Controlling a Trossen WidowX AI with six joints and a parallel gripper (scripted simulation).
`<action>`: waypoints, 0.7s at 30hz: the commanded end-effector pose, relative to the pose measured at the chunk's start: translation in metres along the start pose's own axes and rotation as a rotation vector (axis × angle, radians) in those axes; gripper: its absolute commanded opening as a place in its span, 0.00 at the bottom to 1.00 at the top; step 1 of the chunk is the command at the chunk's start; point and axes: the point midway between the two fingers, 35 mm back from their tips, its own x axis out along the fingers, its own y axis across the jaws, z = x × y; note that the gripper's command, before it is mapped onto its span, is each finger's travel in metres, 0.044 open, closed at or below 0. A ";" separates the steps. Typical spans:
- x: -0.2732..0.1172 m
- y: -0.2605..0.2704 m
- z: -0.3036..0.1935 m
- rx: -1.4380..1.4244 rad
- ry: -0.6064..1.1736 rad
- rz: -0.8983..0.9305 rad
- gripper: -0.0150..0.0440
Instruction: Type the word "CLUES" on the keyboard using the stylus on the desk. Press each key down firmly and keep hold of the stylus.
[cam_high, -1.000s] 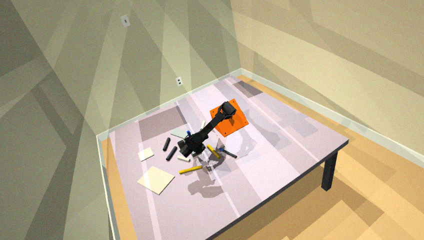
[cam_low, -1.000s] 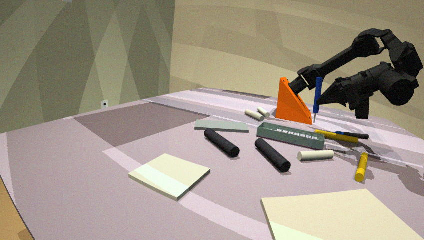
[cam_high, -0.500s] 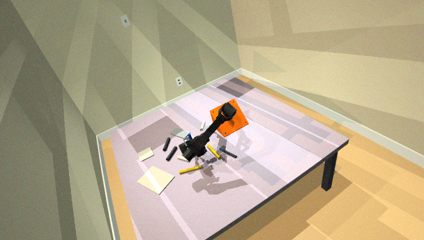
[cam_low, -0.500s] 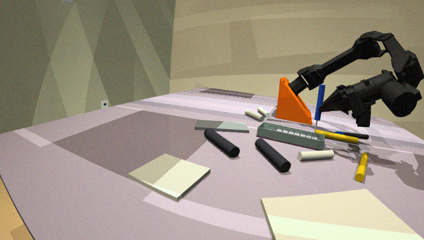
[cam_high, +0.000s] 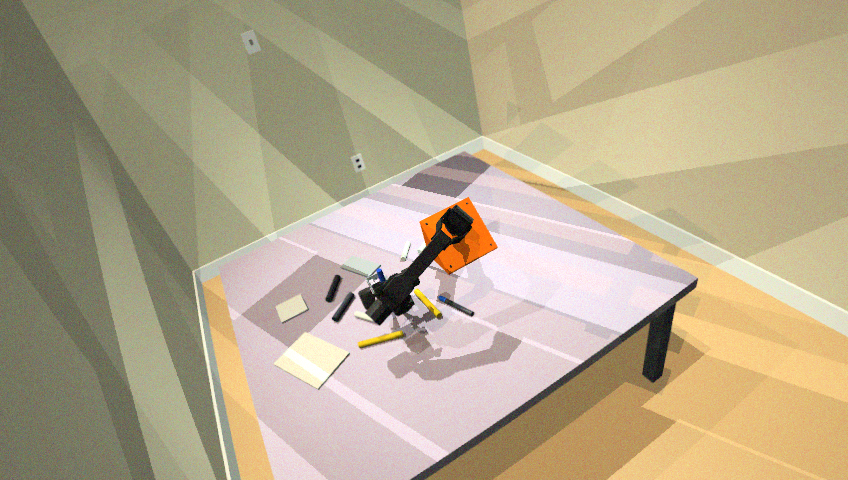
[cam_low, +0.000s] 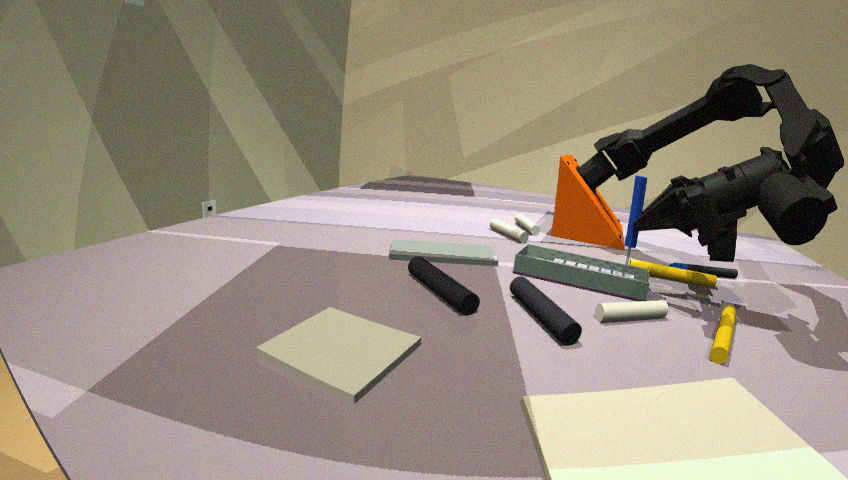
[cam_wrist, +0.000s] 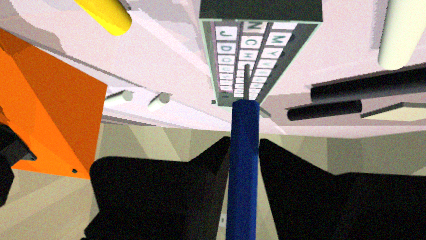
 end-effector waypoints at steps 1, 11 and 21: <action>0.001 0.000 0.000 0.005 0.001 0.000 0.25; 0.001 -0.004 0.001 0.005 0.001 0.000 0.39; 0.003 -0.004 0.004 0.005 0.000 0.000 0.39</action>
